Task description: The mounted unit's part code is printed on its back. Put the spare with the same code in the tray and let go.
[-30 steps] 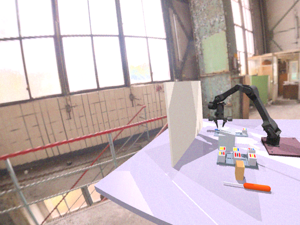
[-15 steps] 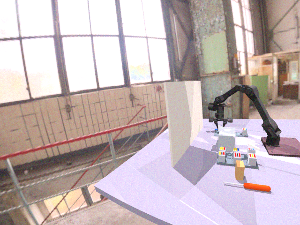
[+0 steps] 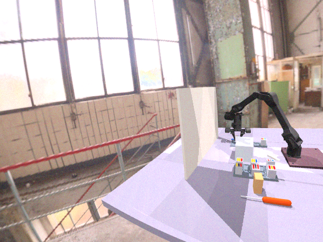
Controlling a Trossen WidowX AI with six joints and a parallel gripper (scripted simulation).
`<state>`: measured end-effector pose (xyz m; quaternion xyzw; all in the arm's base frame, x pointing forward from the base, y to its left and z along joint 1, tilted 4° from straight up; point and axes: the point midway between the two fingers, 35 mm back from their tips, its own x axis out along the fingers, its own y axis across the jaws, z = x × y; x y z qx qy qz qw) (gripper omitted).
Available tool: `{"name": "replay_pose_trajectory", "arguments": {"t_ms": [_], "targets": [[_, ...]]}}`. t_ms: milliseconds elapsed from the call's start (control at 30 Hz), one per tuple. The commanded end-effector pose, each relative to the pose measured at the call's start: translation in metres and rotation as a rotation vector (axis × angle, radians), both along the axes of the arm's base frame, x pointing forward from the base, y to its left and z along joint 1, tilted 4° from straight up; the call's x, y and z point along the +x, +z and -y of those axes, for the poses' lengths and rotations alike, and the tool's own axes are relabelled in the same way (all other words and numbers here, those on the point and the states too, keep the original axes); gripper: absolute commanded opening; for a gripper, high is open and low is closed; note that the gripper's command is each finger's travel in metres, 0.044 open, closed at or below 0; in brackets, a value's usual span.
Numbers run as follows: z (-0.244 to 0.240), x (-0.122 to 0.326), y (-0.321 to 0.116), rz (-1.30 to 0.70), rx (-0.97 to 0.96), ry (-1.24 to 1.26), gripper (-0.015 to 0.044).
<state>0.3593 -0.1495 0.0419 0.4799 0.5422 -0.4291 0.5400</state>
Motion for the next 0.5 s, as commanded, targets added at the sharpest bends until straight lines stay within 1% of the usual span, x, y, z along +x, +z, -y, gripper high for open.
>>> {"name": "replay_pose_trajectory", "arguments": {"t_ms": [0,467], "targets": [[0.0001,0.0001,0.0002,0.000,0.000,0.000,0.0079],[0.0003,0.0004,0.0023,0.000,0.000,0.000,0.0440]]}}
